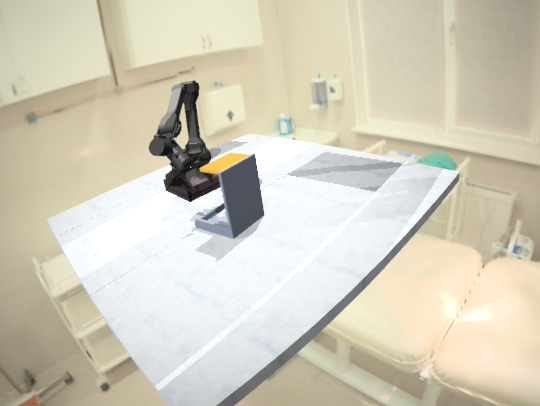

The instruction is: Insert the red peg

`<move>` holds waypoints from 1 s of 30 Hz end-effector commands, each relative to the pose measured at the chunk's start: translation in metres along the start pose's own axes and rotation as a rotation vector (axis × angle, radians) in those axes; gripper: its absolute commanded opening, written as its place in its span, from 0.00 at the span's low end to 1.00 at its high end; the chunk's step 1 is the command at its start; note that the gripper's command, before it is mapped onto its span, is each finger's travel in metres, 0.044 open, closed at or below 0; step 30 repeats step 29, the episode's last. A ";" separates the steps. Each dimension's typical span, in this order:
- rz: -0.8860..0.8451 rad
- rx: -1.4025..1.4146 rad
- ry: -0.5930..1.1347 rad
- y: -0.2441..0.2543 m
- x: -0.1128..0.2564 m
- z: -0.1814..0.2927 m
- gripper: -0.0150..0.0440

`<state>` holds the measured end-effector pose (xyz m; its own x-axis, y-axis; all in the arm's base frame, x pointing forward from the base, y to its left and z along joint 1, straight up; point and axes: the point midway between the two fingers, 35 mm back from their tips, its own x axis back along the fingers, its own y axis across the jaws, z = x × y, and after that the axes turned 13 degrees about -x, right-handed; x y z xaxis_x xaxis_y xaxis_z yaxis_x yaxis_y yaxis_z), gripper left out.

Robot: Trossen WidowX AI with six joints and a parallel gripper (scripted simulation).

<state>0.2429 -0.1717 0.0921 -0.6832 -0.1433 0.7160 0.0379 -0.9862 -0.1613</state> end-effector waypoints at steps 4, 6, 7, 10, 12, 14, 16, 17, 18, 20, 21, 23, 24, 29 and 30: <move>-0.004 0.014 0.017 -0.004 0.032 -0.001 1.00; -0.004 0.014 0.018 -0.004 0.033 -0.001 1.00; -0.004 0.014 0.018 -0.004 0.033 -0.001 1.00; -0.004 0.014 0.018 -0.004 0.033 -0.001 1.00; -0.004 0.014 0.018 -0.004 0.033 -0.001 1.00; -0.004 0.014 0.018 -0.004 0.033 -0.001 1.00; -0.004 0.014 0.018 -0.004 0.033 -0.001 1.00; -0.004 0.014 0.018 -0.004 0.033 -0.001 1.00; -0.004 0.014 0.018 -0.004 0.033 -0.001 1.00; -0.004 0.014 0.018 -0.004 0.033 -0.001 1.00; -0.004 0.014 0.018 -0.004 0.033 -0.001 1.00; -0.004 0.014 0.018 -0.004 0.033 -0.001 1.00; -0.004 0.014 0.018 -0.004 0.033 -0.001 1.00; -0.004 0.014 0.018 -0.004 0.033 -0.001 1.00; -0.004 0.014 0.018 -0.004 0.033 -0.001 1.00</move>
